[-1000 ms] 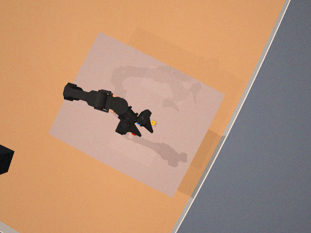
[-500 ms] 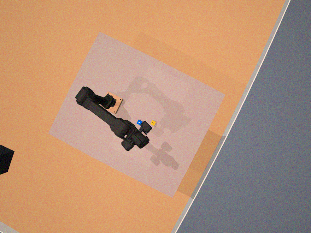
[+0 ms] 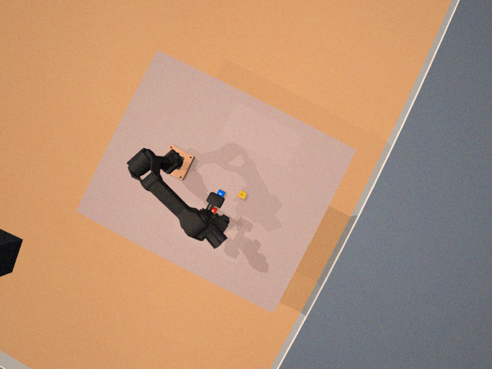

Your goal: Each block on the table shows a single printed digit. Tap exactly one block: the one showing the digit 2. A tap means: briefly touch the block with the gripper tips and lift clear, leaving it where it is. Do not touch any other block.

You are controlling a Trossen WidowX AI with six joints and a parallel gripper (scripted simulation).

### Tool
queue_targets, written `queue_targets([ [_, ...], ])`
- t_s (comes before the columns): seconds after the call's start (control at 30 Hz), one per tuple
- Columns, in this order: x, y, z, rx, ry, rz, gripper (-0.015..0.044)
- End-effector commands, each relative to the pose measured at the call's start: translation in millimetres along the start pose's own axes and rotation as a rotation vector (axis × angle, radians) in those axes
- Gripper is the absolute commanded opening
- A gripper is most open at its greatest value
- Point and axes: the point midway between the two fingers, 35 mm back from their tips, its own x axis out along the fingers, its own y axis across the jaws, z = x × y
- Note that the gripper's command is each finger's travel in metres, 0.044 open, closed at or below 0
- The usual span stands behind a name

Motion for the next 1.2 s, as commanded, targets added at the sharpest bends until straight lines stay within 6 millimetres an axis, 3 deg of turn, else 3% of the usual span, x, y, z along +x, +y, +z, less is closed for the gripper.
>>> queue_targets([
  [0.0,0,0,0,-0.007,0.002,0.005,0.04],
  [0.43,0,2,-1,-0.007,0.002,0.005,0.04],
  [0.67,0,79,-18,-0.007,0.004,0.014,0.04],
  [1.17,0,81,-19,-0.007,0.004,0.014,0.04],
])
